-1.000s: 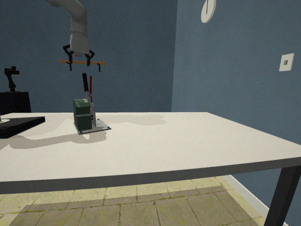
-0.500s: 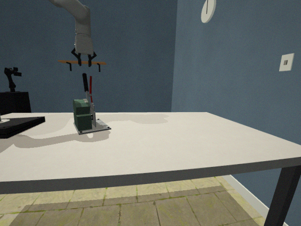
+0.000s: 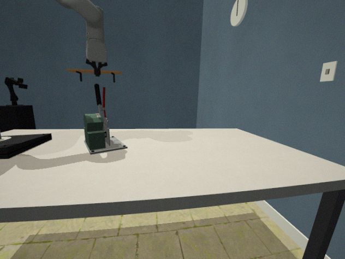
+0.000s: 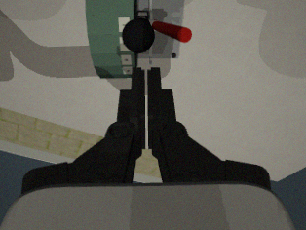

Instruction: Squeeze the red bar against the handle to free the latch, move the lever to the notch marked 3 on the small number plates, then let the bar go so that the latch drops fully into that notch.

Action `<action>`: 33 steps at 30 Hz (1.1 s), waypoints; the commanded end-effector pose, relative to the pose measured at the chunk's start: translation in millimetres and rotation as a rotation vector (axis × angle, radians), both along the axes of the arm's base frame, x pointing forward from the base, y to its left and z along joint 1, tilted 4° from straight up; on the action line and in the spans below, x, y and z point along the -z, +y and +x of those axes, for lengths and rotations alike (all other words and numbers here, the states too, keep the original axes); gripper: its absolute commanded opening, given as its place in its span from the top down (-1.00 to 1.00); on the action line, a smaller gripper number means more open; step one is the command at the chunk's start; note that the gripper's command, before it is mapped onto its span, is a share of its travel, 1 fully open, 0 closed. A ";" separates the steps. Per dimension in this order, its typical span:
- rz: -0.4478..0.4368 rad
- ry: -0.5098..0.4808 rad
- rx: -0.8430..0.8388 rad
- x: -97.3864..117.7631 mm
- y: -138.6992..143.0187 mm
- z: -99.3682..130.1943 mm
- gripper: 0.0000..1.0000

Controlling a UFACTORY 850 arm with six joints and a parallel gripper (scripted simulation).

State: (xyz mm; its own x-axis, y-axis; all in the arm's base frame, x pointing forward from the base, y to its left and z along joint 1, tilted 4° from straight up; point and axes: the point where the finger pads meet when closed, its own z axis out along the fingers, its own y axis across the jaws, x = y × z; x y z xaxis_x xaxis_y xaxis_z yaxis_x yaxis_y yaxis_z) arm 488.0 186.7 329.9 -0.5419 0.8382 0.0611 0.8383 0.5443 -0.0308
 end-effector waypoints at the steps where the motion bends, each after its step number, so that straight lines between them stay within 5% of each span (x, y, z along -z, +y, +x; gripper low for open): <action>1: 0.001 -0.002 0.000 -1.0 0.2 0.6 1.00; 24: 0.001 -0.002 0.000 -1.0 0.2 0.6 1.00; 25: 0.001 -0.002 0.000 -1.0 0.2 0.6 -1.00; 33: 0.001 -0.002 0.000 -1.0 0.2 0.6 -1.00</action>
